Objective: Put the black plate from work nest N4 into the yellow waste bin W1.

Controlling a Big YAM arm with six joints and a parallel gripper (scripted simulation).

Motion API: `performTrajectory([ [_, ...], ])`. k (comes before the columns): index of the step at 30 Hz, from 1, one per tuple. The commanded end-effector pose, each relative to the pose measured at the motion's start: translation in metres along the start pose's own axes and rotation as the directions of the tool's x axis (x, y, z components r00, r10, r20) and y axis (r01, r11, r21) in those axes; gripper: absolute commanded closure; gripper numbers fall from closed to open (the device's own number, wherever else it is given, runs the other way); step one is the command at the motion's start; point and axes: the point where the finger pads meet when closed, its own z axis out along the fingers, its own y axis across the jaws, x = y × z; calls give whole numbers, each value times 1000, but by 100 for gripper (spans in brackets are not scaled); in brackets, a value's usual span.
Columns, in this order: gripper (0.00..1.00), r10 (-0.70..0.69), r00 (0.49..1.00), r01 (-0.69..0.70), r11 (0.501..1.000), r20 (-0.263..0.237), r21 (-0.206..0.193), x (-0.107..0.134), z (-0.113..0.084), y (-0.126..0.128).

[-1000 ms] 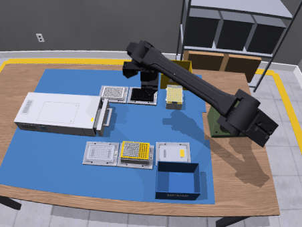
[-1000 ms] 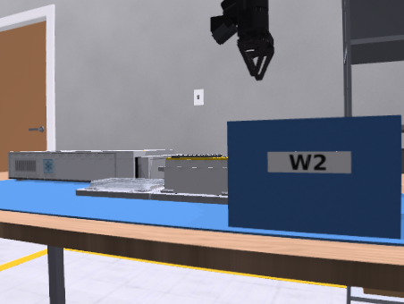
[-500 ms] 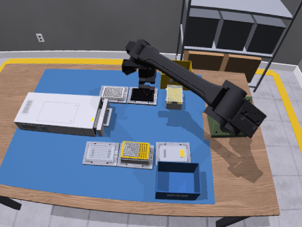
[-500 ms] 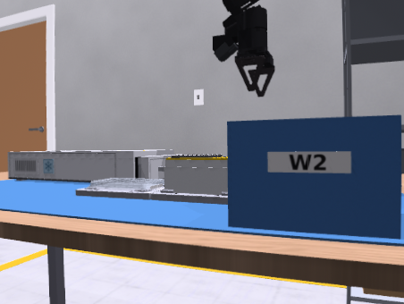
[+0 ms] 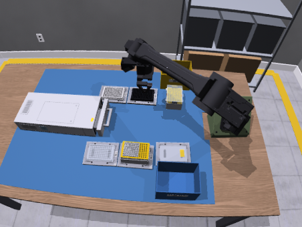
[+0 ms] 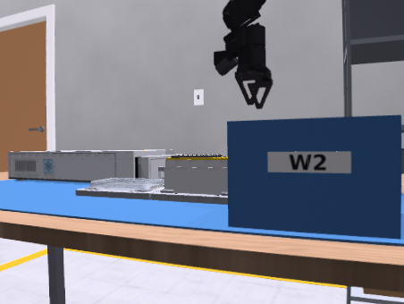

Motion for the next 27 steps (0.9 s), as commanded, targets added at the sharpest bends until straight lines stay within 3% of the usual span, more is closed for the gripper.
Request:
performTrajectory([
  [1, 0, -22, 999, 21, 1000, 43, 24, -17, -13, -23],
  [13, 0, -21, 999, 20, 1000, 43, 24, -29, 11, -64],
  [15, 0, -21, 999, 20, 1000, 43, 24, -29, 11, -64],
  [16, 0, -30, 999, 29, 999, 16, 16, -32, 22, -57],
  [27, 0, -23, 999, 22, 999, 39, 23, -41, 37, -104],
])
